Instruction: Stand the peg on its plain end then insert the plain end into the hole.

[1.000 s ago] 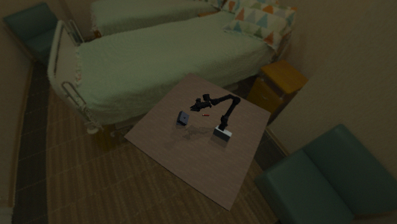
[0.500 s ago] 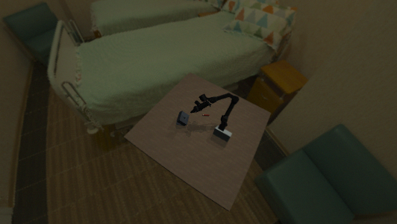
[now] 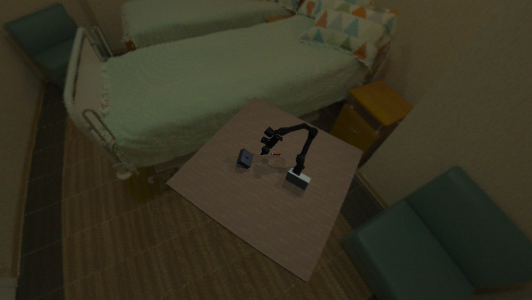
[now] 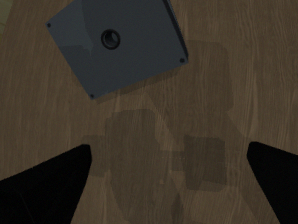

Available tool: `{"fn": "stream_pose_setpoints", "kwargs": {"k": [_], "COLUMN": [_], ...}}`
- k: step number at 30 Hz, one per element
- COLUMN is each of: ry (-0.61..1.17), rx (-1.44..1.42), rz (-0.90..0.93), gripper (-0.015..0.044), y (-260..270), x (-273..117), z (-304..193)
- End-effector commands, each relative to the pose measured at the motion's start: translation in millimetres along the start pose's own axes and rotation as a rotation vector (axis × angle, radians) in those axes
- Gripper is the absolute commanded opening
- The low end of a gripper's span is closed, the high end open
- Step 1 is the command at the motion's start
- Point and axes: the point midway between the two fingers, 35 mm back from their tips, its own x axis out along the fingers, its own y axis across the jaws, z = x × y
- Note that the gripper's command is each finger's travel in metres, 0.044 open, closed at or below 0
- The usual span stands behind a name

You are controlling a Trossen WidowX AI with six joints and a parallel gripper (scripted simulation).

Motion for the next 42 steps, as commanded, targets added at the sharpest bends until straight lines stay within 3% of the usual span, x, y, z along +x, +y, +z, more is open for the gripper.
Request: {"fn": "stream_pose_setpoints", "kwargs": {"k": [1, 20, 42], "ry": [0.086, 0.475, 0.477], "rx": [-0.09, -0.486, -0.49], "rz": [-0.082, -0.314, -0.313], "gripper": [0.044, 0.044, 0.044], "y": [-18.6, -90.4, -99.8], "x": [0.0, -20.7, 0.1], "z": [-10.3, -47.8, -54.4]}}
